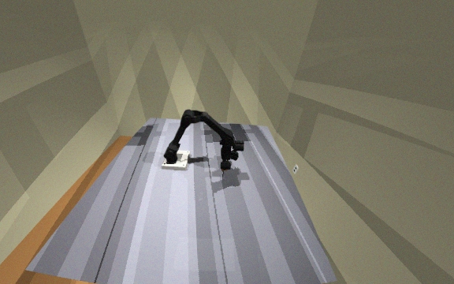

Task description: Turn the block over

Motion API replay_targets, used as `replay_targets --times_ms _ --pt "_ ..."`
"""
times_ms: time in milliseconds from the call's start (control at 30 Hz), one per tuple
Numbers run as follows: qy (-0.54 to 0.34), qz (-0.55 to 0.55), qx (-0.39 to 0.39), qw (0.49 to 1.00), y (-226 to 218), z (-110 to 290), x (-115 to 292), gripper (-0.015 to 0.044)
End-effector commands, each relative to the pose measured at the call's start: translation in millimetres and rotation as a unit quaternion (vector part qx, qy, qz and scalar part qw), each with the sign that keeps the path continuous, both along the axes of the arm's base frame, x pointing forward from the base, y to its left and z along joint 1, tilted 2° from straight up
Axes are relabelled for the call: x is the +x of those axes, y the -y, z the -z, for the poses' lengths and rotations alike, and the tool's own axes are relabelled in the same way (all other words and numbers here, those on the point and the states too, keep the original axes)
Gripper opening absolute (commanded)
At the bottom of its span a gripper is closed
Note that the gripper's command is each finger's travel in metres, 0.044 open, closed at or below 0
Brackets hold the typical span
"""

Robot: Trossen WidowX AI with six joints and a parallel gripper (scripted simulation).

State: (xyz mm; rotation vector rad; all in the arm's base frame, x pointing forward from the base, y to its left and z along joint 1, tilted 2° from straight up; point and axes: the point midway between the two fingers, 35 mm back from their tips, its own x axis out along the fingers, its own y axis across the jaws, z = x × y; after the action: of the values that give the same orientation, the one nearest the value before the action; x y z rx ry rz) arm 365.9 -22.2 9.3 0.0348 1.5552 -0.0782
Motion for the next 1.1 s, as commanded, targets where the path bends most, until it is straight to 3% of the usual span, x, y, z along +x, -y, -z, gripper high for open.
replay_targets --times_ms 0,600,800,1067 --pt "-0.001 -0.001 0.002 1.0 0 1 0 0.0282" --pt "-0.001 -0.001 0.002 1.0 0 1 0 0.0162" --pt "-0.001 -0.001 0.002 1.0 -1 -28 0 0.0005" --pt "0.026 -0.002 0.0 1.0 -1 -26 1 0.0"
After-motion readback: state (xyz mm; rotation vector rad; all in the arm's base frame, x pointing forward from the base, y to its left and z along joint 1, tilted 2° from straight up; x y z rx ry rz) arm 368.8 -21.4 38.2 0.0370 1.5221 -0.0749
